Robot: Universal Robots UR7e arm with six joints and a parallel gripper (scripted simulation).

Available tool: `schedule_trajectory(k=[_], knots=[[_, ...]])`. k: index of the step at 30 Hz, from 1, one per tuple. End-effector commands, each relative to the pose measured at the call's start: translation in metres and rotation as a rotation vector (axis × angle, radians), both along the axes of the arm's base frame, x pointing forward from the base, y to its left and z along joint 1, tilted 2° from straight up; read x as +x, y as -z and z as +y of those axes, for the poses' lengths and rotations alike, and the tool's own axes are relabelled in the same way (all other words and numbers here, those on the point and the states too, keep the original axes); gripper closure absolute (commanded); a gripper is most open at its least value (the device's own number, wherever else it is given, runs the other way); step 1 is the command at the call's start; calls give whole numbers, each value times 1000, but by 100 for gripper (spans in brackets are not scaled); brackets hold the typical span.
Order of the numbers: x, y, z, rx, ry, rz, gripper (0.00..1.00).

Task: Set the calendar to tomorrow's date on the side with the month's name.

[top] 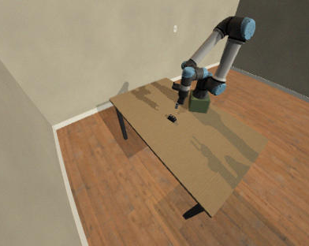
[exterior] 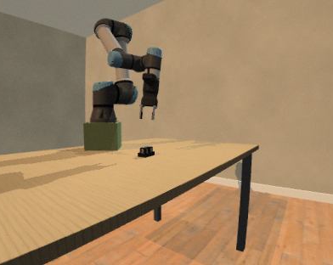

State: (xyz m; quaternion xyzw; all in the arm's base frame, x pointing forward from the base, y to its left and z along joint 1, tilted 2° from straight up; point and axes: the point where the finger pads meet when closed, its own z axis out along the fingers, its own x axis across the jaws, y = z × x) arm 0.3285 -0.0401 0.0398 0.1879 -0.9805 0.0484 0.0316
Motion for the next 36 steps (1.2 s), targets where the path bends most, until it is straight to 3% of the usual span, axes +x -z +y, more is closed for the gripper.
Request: schedule_trajectory(k=[1, 14, 36], knots=[[6, 7, -13, 25, 123, -30, 0], [13, 17, -39, 72, 356, -79, 0], [14, 19, -42, 77, 382, -85, 0]])
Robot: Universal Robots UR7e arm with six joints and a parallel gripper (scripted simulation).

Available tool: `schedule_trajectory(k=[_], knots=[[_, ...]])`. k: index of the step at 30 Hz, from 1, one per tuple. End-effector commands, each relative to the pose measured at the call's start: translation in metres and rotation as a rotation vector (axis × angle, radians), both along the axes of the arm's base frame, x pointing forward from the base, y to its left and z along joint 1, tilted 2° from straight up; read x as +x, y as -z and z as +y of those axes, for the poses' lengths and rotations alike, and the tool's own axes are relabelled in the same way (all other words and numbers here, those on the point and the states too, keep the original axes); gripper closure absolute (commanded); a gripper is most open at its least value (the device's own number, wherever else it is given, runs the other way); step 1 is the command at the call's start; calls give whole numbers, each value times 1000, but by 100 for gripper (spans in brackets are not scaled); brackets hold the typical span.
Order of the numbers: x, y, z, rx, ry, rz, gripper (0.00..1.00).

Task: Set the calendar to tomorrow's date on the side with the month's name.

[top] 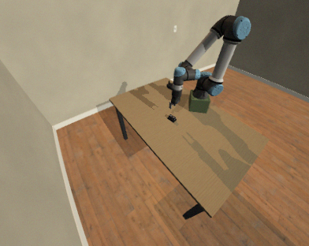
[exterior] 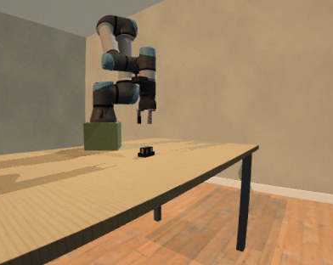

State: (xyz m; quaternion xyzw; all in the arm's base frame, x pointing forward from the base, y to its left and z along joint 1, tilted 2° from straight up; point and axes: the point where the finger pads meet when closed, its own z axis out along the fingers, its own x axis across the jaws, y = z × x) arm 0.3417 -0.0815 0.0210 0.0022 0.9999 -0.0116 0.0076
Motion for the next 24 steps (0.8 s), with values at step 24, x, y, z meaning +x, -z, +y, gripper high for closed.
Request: schedule_trajectory(k=[24], knots=[[1, 45, -3, -4, 3, -4, 13]])
